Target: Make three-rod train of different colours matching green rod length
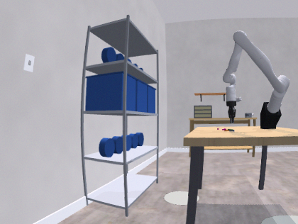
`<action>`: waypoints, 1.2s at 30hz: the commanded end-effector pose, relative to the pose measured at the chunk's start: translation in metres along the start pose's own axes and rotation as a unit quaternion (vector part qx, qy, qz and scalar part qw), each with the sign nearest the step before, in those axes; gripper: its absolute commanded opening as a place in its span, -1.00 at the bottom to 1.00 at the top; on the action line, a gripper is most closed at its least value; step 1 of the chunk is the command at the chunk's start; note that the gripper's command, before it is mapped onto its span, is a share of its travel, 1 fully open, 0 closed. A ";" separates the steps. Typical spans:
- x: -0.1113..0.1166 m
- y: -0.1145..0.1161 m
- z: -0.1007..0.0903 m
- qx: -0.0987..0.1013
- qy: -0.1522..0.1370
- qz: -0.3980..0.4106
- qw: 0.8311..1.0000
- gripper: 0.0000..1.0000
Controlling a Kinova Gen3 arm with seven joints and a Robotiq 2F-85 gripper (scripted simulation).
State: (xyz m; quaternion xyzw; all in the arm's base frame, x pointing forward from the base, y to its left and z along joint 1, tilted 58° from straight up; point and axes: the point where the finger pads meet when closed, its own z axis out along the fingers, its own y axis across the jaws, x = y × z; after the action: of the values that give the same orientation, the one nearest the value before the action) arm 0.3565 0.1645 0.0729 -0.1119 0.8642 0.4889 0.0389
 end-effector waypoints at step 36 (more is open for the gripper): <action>-0.007 -0.007 -0.034 0.010 -0.009 -0.018 1.000 1.00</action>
State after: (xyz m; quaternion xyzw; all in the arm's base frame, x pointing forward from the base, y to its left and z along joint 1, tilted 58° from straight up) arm 0.3650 0.1340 0.0879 -0.1182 0.8676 0.4801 0.0535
